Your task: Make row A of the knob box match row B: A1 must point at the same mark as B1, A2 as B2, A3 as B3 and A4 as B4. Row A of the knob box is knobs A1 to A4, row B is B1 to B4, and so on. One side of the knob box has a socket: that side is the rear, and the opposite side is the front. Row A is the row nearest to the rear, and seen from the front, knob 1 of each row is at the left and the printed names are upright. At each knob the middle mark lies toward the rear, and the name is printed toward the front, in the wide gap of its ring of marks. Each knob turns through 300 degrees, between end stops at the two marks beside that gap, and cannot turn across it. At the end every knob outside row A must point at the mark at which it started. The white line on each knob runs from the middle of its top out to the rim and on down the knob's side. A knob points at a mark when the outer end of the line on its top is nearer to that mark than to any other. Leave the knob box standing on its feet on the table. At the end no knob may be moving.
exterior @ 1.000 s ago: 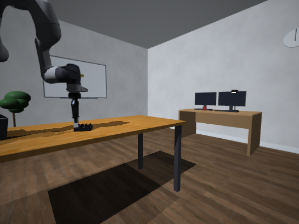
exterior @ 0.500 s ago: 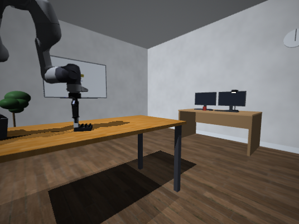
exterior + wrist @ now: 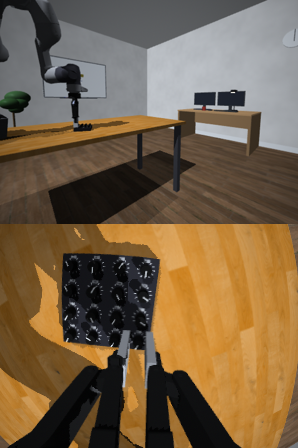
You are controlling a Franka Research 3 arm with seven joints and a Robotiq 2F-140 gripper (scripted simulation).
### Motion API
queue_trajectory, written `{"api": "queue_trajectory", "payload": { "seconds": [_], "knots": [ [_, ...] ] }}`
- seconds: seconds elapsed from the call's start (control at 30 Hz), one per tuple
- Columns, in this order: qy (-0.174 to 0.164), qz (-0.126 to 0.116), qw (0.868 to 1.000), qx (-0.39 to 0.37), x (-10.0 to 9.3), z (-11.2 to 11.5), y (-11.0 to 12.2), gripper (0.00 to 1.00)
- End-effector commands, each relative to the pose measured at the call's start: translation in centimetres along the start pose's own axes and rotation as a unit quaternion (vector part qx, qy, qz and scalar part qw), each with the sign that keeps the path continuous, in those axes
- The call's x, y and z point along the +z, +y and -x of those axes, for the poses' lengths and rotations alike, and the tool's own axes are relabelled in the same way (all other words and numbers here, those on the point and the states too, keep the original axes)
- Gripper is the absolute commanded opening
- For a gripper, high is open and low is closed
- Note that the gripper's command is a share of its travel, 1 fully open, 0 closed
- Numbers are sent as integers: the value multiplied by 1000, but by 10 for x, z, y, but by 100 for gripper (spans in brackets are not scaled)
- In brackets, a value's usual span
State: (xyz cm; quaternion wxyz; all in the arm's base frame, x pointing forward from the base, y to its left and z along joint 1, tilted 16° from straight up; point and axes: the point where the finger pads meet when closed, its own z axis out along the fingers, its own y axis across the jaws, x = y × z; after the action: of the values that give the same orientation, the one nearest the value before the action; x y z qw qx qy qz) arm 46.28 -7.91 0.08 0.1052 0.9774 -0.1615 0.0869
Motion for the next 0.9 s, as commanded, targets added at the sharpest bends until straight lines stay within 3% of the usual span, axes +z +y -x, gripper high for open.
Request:
{"api": "queue_trajectory", "payload": {
  "seconds": [0.0,0.63,0.87],
  "knots": [
    [0,-1,1000,-2,0,0,-1,12],
    [0,-1,1000,-2,-34,0,-1,12],
    [0,-1,1000,-2,-38,0,-1,12]
  ]
}}
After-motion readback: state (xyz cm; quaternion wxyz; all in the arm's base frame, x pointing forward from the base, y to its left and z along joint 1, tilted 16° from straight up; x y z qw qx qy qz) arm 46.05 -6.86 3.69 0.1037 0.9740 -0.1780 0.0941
